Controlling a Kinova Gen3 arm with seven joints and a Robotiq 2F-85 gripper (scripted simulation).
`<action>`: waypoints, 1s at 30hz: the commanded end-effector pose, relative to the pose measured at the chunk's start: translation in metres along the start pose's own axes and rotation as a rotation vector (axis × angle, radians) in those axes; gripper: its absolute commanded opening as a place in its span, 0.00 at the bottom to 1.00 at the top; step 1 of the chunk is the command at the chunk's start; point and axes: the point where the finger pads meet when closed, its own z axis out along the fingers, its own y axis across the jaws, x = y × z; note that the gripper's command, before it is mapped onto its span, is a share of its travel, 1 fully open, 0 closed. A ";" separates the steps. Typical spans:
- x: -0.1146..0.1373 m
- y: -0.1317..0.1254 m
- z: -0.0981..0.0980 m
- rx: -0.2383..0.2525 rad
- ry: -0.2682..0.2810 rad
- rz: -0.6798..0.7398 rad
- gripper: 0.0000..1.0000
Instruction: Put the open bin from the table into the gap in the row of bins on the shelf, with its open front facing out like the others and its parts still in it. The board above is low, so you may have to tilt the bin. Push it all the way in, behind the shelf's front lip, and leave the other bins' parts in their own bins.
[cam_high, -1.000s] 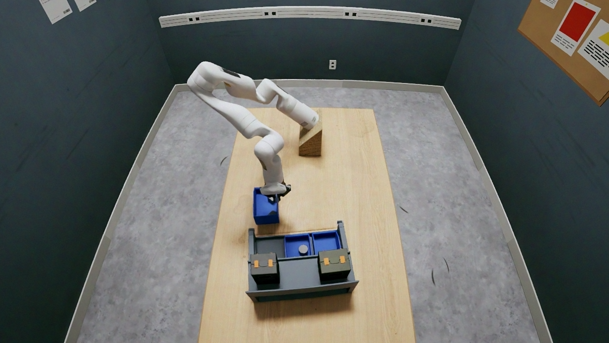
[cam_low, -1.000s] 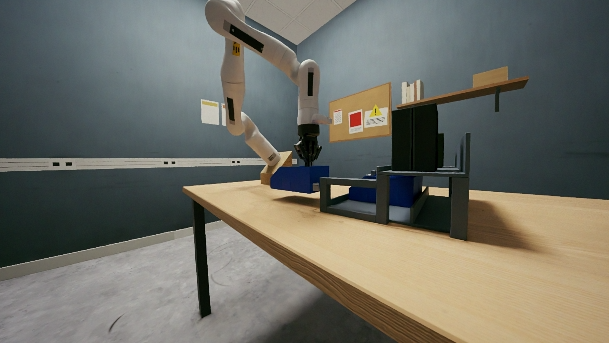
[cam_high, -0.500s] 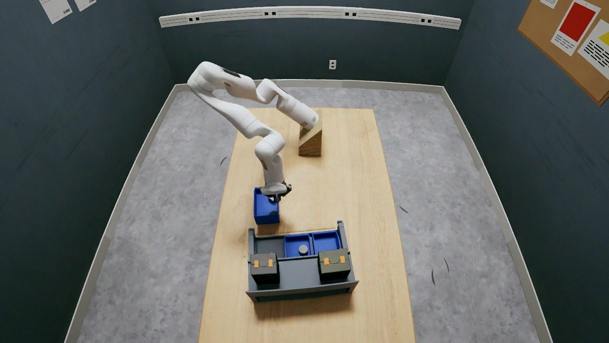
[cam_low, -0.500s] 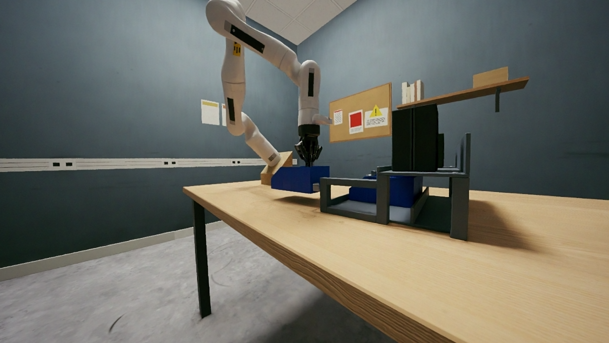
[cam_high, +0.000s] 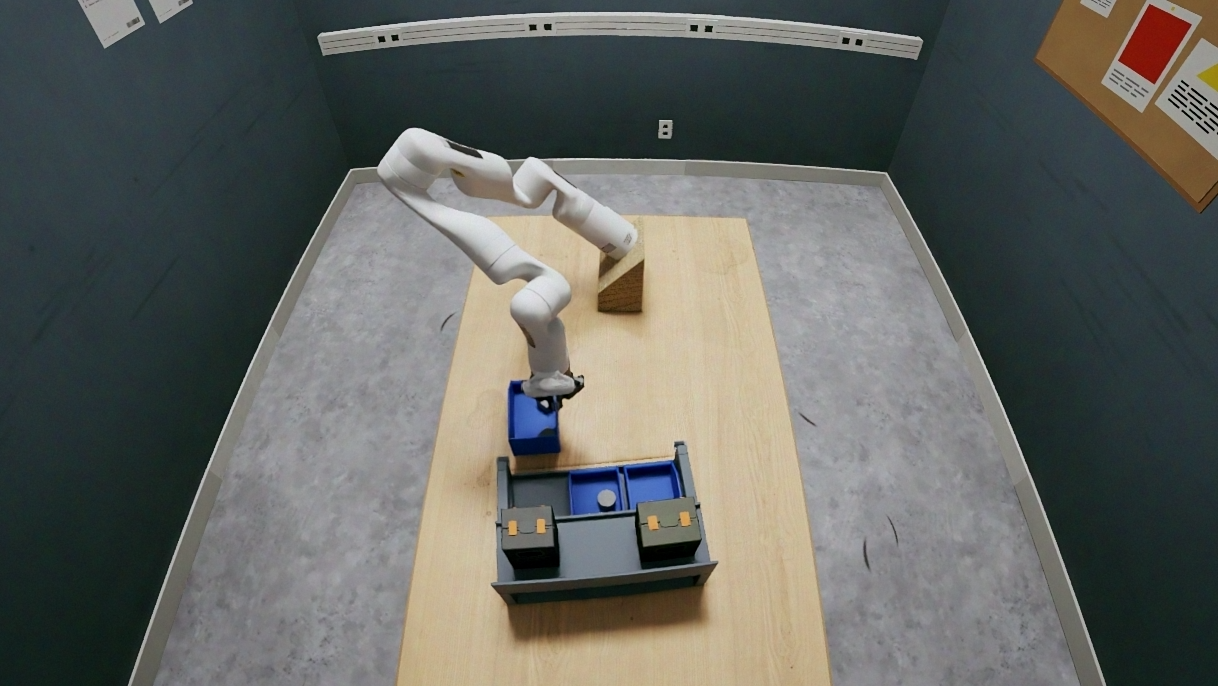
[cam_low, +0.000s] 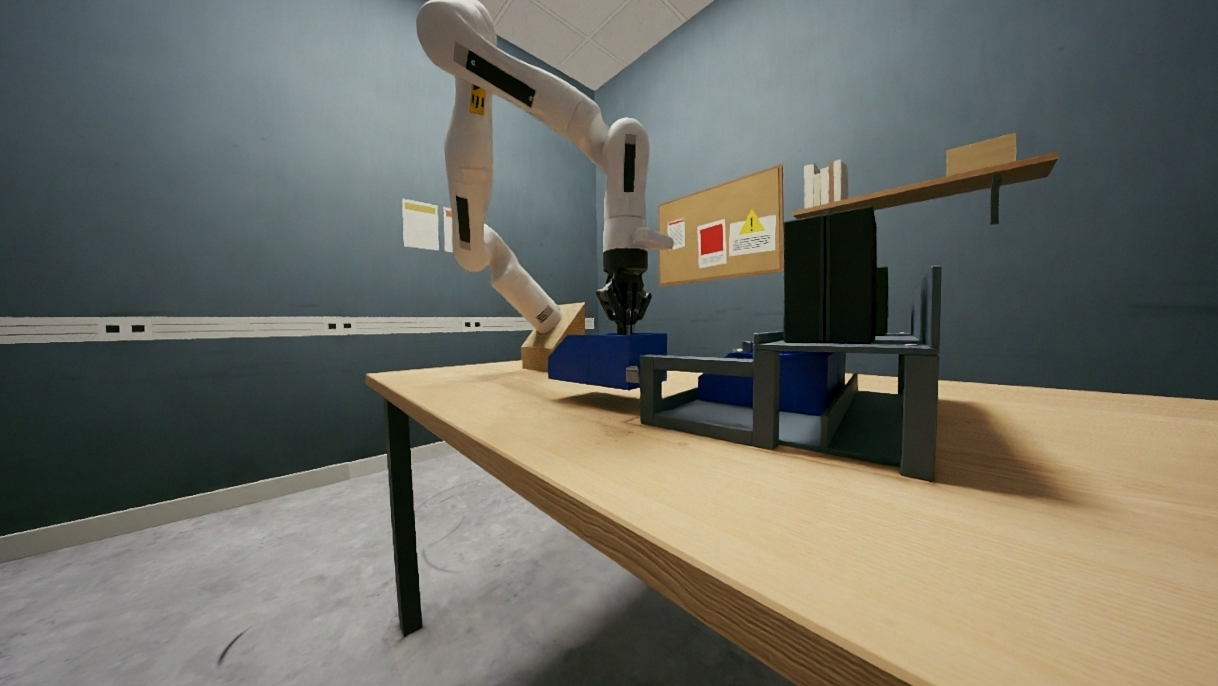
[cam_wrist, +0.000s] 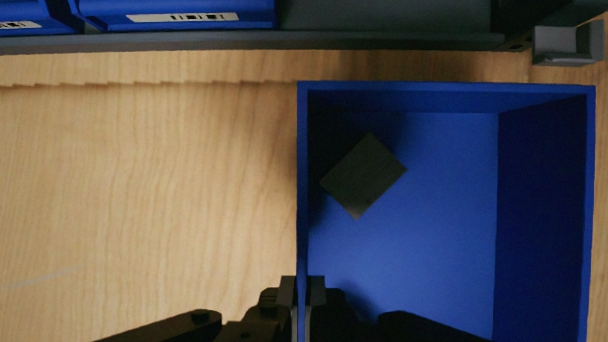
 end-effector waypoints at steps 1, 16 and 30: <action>0.031 -0.002 -0.003 0.003 0.008 -0.001 0.10; 0.037 -0.002 -0.003 0.002 0.007 -0.001 0.10; 0.037 -0.002 -0.003 0.002 0.006 -0.001 0.10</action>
